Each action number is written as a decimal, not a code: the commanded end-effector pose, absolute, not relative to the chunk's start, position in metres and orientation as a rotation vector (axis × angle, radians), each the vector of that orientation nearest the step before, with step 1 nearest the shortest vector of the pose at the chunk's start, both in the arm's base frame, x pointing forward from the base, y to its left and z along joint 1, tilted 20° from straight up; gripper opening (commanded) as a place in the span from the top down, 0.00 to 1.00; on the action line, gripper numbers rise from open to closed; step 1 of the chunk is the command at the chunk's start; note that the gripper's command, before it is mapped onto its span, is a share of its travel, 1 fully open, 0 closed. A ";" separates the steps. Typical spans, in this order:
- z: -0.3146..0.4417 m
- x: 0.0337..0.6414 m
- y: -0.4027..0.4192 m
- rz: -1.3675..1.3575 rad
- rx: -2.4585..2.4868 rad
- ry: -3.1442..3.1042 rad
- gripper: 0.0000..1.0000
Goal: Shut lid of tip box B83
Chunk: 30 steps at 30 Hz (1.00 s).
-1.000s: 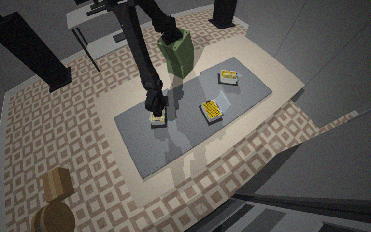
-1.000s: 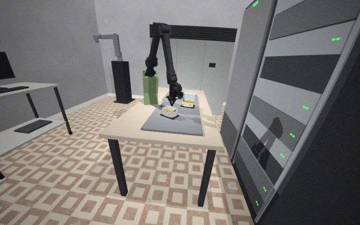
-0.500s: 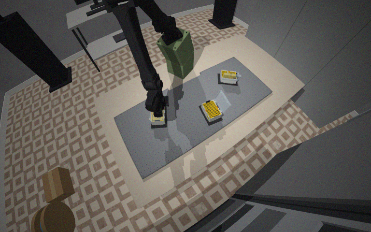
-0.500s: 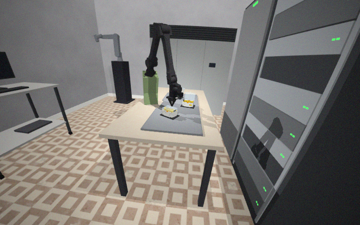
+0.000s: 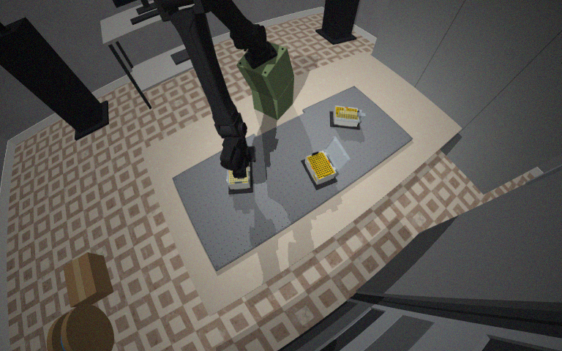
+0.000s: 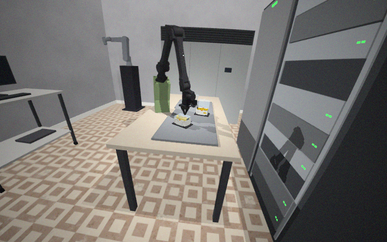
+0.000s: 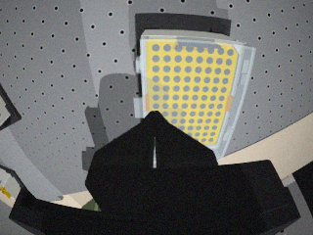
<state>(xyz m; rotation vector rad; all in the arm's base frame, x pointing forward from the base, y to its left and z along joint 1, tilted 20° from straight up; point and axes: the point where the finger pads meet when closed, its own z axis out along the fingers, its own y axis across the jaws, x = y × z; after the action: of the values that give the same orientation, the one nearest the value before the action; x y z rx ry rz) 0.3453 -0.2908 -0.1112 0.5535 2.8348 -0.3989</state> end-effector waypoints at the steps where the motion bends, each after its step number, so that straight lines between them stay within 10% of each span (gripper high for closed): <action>1: -0.115 0.350 -0.299 -0.407 0.550 2.823 1.00; 30: -0.124 0.350 -0.303 -0.408 0.554 2.823 1.00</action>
<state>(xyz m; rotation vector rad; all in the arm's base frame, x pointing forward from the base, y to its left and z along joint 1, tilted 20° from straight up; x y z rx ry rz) 0.3461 -0.2922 -0.1146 0.5517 2.8333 -0.3984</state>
